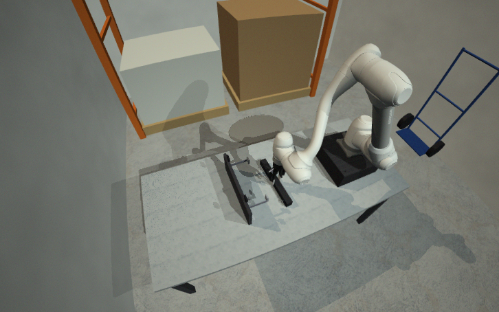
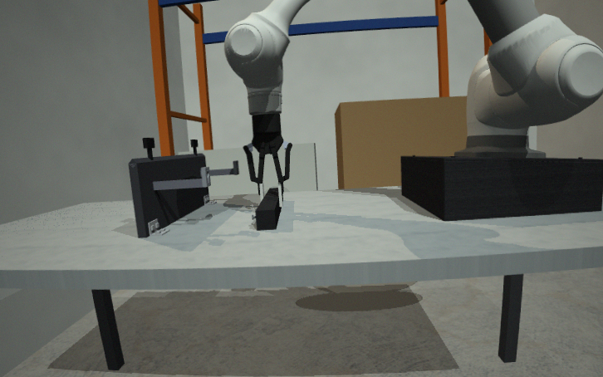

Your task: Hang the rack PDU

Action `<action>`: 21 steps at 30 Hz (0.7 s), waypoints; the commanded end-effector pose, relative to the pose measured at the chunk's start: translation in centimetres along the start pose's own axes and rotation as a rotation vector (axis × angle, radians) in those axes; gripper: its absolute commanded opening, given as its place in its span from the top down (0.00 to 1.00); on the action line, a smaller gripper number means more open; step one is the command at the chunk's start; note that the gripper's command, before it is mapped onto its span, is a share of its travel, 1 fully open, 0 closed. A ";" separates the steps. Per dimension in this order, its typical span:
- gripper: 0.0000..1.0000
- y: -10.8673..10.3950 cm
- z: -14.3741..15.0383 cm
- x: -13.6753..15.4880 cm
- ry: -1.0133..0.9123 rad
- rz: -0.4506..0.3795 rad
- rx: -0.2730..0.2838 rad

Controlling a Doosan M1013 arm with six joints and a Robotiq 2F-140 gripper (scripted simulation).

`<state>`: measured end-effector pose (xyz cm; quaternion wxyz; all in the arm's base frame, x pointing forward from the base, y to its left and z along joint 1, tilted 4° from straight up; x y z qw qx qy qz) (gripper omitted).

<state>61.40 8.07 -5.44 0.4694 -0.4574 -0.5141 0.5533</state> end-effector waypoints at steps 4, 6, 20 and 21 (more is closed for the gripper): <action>1.00 0.4 0.2 -0.1 0.000 0.003 0.006; 1.00 0.4 0.2 -0.1 0.000 0.003 0.006; 1.00 0.0 0.2 -0.1 0.000 0.003 0.006; 1.00 -0.1 0.2 -0.1 0.000 0.003 0.006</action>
Point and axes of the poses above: the point where the finger pads meet when closed, its own y axis out along the fingers, its own z axis across the jaws, x = y × z, the point moved 5 cm from there along -y, back along the fingers, and after that the axes turned 2 degrees about y, right-handed, at the moved point
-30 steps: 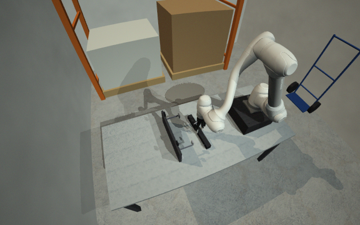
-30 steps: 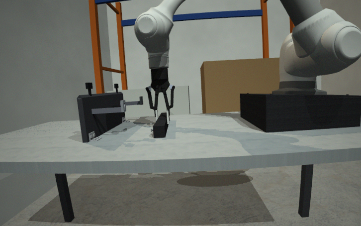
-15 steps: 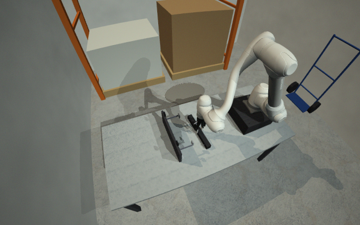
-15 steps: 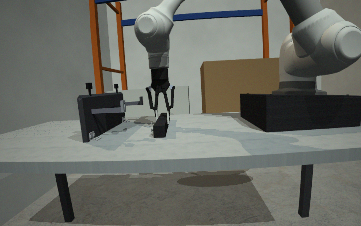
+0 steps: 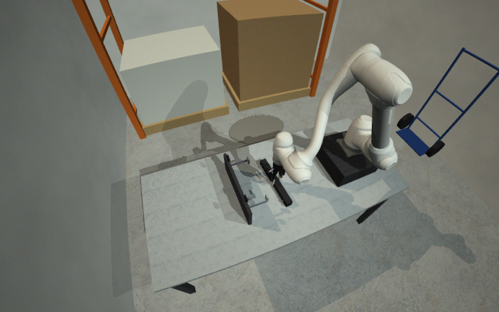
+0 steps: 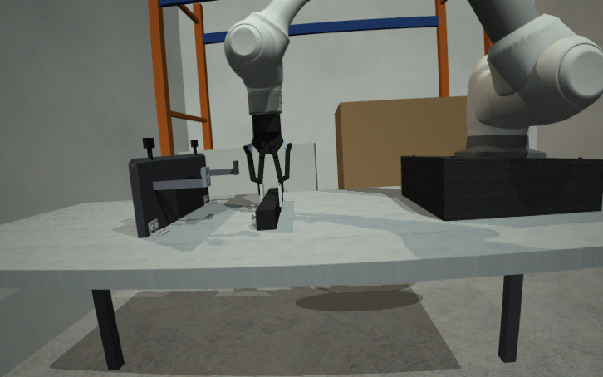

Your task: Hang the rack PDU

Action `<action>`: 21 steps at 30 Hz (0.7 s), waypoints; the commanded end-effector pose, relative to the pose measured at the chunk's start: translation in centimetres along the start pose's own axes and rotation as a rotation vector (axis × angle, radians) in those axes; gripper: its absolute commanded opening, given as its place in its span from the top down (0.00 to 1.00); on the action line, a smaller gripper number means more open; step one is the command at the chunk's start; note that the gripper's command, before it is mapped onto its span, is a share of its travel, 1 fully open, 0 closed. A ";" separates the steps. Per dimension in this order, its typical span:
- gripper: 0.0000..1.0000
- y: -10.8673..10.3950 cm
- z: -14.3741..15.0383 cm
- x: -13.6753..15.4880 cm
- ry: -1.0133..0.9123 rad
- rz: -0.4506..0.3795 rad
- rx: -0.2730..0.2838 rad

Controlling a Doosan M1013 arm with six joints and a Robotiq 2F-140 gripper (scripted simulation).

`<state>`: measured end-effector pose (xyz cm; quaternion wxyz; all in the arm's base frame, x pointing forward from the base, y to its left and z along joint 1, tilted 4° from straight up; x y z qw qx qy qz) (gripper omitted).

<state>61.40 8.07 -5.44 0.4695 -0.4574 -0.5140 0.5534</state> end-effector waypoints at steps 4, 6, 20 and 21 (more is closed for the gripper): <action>1.00 -0.8 0.2 -0.1 0.000 0.003 0.005; 1.00 -1.2 0.2 -0.1 0.000 0.003 0.005; 1.00 -5.2 0.2 -0.1 0.000 0.003 0.005; 1.00 -5.6 0.2 -0.1 0.000 0.003 0.005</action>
Point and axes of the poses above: the point where the finger pads meet when closed, its own y axis out along the fingers, its own z axis across the jaws, x = y × z, the point moved 5 cm from there along -y, back along the fingers, and after that the axes turned 2 degrees about y, right-handed, at the moved point
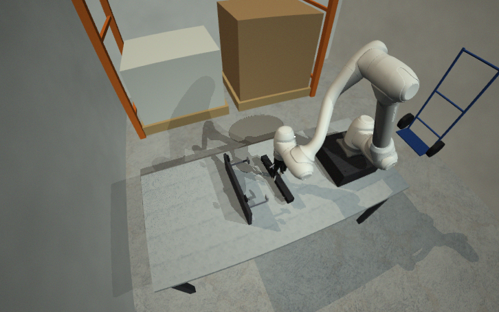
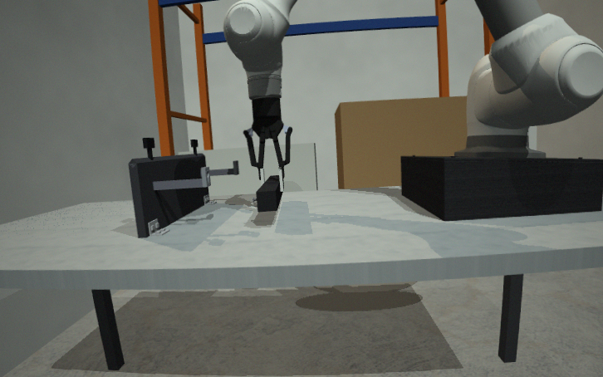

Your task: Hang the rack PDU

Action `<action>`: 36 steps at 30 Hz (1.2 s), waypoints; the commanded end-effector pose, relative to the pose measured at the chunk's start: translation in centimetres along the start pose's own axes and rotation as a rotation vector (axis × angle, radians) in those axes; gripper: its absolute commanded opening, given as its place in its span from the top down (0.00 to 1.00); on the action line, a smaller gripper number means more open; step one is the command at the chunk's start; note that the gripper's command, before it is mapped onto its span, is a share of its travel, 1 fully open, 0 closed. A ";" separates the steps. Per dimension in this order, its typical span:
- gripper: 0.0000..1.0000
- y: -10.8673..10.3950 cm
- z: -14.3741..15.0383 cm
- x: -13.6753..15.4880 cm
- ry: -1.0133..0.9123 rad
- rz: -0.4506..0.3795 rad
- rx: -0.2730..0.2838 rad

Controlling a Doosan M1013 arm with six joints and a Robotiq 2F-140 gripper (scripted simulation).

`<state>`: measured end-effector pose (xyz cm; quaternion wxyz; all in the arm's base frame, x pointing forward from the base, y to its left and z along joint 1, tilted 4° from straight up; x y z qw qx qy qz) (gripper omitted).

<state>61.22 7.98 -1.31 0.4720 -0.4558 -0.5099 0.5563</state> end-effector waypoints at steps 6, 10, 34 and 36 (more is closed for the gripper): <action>1.00 -2.9 -0.2 0.0 -0.002 0.000 -0.006; 1.00 -4.1 -0.2 0.0 -0.002 0.000 -0.006; 1.00 -5.8 -0.2 0.0 -0.002 0.000 -0.006; 1.00 -5.8 -0.2 0.0 -0.002 0.000 -0.006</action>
Point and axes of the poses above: the point where the finger pads meet when closed, its own y axis out along the fingers, its own z axis across the jaws, x = y × z, the point moved 5 cm from there along -y, back along the fingers, and after that the axes turned 2 degrees about y, right-handed, at the moved point
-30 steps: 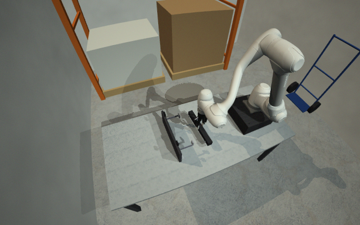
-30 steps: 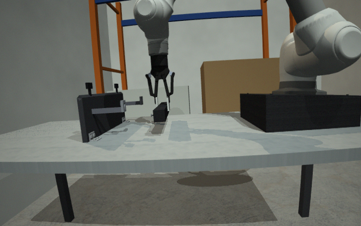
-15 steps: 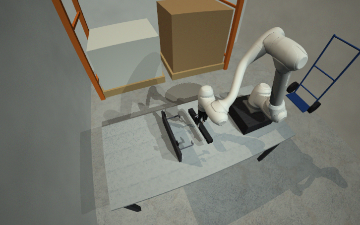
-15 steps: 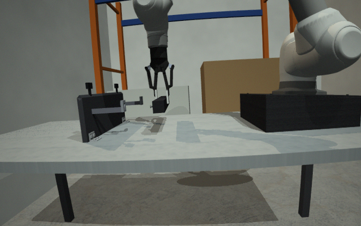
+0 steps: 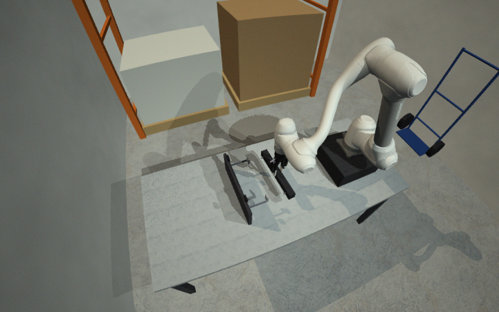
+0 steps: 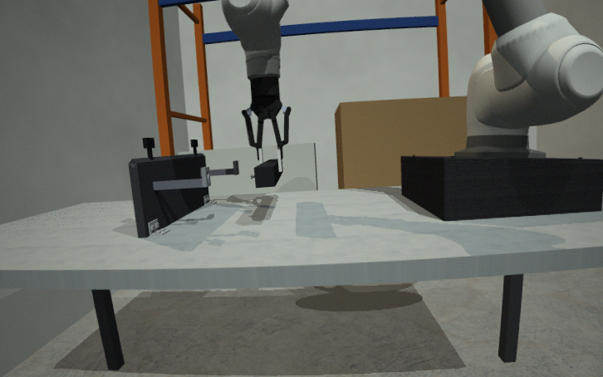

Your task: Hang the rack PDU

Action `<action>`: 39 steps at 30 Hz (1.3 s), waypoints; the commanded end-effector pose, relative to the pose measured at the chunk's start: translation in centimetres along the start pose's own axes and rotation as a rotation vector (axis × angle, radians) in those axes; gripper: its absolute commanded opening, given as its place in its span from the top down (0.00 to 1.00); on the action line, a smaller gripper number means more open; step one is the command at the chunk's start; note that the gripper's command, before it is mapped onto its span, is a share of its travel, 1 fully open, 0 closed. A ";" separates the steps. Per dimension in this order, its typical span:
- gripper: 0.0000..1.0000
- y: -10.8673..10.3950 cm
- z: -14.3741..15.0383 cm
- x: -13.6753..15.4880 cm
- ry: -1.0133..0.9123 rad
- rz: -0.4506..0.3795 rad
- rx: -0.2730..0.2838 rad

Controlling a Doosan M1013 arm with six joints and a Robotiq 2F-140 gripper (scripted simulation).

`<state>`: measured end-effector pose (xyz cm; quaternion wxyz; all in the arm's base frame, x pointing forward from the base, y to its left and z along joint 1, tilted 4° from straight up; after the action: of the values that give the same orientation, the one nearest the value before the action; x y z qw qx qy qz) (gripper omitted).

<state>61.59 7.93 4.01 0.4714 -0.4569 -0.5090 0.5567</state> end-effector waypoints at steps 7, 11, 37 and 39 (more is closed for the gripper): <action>1.00 -0.5 -0.2 0.3 -0.003 -0.002 -0.006; 1.00 -0.5 -0.3 0.3 0.009 -0.004 -0.009; 1.00 -1.4 -8.5 -0.8 0.043 -0.007 -0.017; 1.00 -1.4 -8.8 -0.8 0.043 -0.007 -0.017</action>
<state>69.98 8.54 5.09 0.4767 -0.4721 -0.5066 0.5415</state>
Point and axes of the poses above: the point where the finger pads meet when closed, its own y axis out along the fingers, its own z axis across the jaws, x = y × z, the point moved 5 cm from there along -y, back along the fingers, and after that the axes turned 2 degrees about y, right-handed, at the moved point
